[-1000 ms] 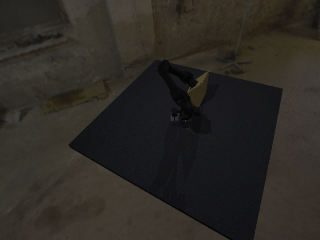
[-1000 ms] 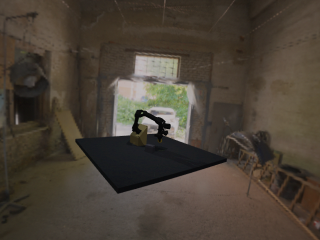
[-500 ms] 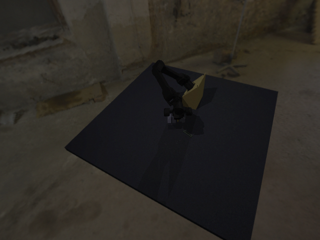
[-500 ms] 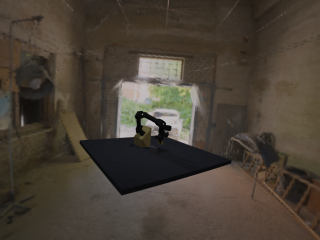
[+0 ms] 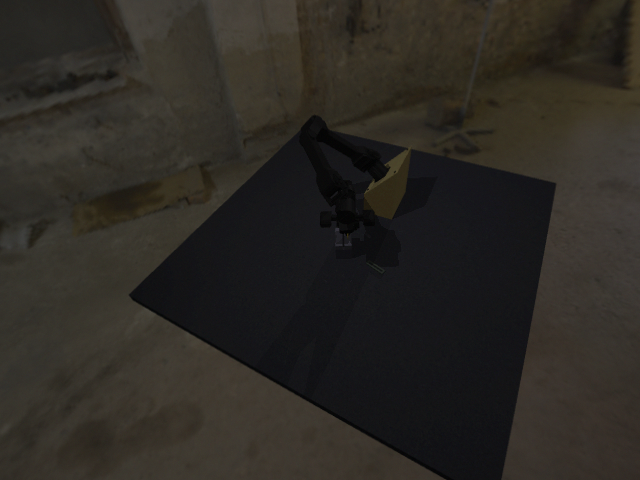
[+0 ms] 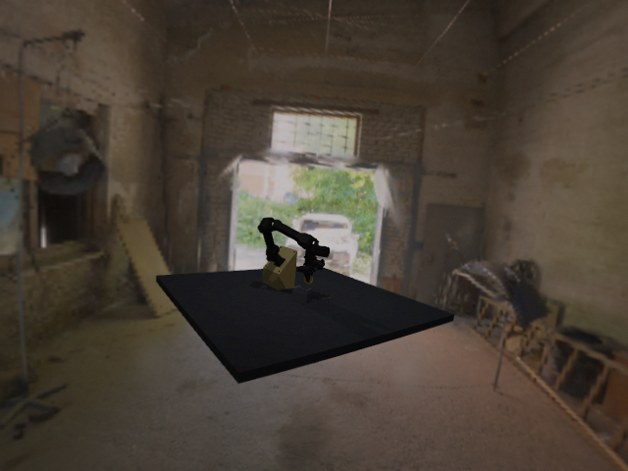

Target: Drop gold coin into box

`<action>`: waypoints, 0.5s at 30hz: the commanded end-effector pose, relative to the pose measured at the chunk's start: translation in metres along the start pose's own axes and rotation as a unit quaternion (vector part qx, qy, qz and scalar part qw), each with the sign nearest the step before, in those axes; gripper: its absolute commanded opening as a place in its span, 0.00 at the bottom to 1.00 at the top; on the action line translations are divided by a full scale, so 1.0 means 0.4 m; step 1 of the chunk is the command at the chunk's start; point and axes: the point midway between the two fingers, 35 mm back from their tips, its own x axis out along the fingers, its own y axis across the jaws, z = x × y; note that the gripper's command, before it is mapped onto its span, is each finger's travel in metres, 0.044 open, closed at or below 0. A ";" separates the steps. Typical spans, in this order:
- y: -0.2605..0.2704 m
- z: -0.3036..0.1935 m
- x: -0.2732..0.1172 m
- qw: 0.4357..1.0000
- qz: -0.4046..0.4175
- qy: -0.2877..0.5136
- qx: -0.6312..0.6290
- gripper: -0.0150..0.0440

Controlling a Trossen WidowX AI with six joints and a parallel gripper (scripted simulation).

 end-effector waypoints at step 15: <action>-0.034 -0.043 0.004 1.000 -0.002 0.002 0.000 0.25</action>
